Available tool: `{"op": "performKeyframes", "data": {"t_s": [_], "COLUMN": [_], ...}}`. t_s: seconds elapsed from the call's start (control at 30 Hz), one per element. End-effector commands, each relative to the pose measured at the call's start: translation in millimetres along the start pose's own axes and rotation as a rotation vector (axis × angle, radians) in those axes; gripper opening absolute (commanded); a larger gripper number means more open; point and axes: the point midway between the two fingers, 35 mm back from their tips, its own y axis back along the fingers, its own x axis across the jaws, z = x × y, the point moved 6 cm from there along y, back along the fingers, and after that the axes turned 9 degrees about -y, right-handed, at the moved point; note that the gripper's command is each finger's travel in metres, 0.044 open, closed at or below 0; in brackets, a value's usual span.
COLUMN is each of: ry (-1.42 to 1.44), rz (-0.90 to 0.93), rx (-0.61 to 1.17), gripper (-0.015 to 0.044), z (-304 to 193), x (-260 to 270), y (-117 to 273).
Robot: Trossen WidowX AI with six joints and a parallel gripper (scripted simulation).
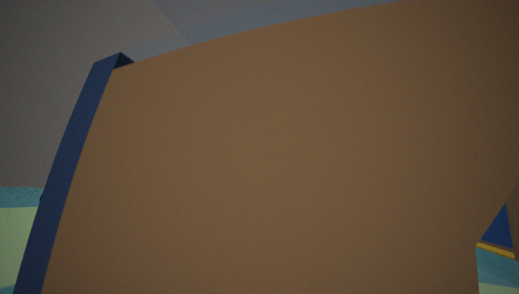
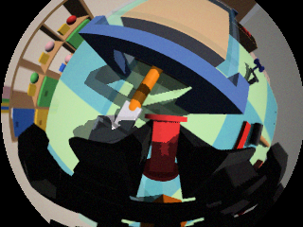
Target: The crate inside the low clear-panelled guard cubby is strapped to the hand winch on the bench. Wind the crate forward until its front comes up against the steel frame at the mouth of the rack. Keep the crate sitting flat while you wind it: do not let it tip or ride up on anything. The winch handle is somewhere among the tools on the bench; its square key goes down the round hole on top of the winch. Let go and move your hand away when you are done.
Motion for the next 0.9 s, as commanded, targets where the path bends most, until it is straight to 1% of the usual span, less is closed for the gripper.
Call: {"op": "performKeyframes", "data": {"t_s": [0.0,0.87], "ry": [-0.009,-0.01], "rz": [0.016,0.017], "rx": [-0.005,-0.006], "gripper": [0.0,0.0], "z": [8,25], "x": [9,35], "y": [-6,-14]}}
